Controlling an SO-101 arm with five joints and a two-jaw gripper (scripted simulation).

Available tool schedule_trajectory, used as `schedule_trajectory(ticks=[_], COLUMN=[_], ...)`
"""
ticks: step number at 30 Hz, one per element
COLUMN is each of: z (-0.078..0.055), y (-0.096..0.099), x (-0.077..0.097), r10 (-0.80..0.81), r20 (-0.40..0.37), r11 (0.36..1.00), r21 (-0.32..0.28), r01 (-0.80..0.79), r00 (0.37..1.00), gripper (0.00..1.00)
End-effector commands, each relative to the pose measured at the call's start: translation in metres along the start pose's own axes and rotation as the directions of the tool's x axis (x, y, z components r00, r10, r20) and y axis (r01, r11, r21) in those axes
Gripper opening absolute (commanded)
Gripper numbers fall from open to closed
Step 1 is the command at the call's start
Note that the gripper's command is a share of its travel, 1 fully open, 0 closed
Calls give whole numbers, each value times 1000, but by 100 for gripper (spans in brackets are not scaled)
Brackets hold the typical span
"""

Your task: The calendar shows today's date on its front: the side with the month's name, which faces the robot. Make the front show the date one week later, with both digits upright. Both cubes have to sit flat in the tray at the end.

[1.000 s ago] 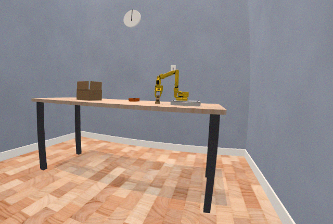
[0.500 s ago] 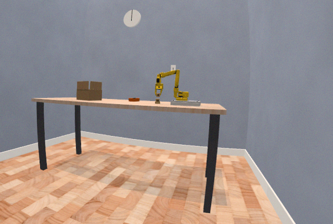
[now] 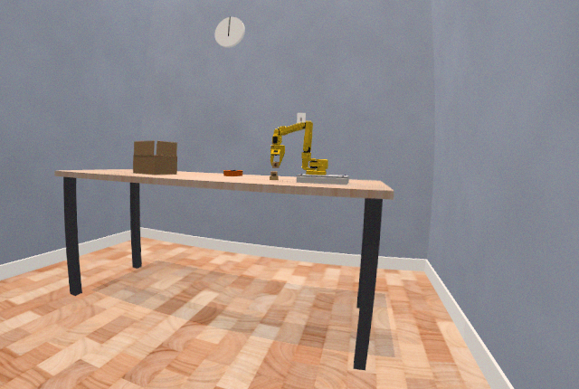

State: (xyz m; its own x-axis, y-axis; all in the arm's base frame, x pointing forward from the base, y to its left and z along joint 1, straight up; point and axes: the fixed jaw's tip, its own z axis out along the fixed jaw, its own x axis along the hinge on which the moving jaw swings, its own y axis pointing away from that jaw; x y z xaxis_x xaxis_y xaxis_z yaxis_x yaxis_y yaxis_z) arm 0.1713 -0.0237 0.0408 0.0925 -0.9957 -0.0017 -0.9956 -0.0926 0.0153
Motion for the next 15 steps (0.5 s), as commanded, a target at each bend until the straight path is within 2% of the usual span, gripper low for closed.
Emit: schedule_trajectory(ticks=[1, 8, 15], z=[1, 6, 12], y=[-1, 11, 38], x=[10, 57, 102], r10=[63, 325, 570], r20=[1, 5, 9], r11=[998, 946, 821], r21=[5, 6, 6], r01=[-63, -325, -570], r00=[998, 946, 822], gripper=[0, 0, 0])
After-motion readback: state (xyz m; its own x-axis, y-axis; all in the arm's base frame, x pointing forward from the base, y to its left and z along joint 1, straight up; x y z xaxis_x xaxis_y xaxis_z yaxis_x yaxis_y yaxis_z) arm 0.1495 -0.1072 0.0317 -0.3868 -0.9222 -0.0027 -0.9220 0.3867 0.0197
